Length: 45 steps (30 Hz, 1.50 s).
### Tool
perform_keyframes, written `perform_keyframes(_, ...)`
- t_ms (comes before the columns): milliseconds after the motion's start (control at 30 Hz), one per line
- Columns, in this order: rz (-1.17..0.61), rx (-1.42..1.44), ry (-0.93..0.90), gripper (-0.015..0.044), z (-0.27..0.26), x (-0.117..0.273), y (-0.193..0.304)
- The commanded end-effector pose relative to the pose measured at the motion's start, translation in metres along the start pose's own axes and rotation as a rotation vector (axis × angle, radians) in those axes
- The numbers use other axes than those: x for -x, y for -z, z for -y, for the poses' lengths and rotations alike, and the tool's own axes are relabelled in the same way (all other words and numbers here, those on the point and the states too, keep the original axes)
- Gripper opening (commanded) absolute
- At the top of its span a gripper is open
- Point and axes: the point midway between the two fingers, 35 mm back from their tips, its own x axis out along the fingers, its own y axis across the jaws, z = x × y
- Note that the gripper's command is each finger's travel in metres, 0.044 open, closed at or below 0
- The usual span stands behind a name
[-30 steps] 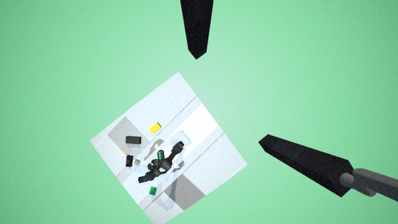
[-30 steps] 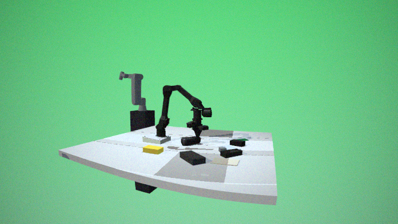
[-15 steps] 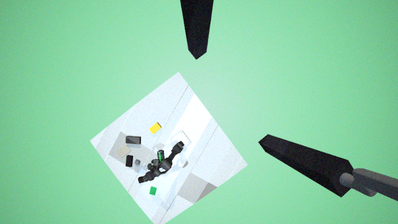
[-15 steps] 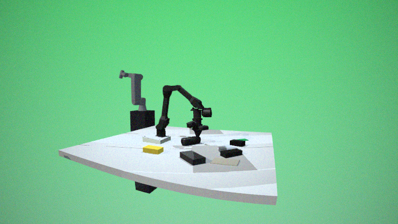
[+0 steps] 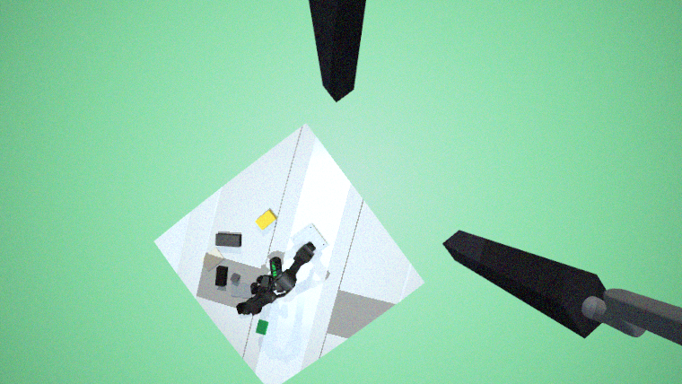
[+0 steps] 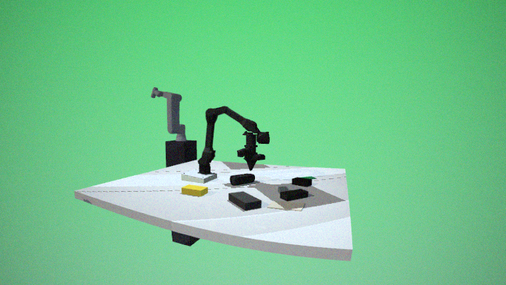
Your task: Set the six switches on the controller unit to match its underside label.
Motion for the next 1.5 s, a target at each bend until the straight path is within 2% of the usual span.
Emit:
perform_keyframes(0, -0.004, -0.001, -0.004, 0.0000, 0.000, 0.013, 0.000)
perform_keyframes(100, -0.004, -0.001, -0.004, 0.0000, 0.000, 0.013, -0.001)
perform_keyframes(333, 0.001, 0.009, -0.003, 0.0000, 0.011, 0.016, -0.050)
perform_keyframes(1267, 0.001, 0.009, -0.003, 0.0000, 0.011, 0.016, -0.050)
perform_keyframes(1467, 0.005, 0.013, -0.072, 0.0000, 0.029, 0.007, -0.050)
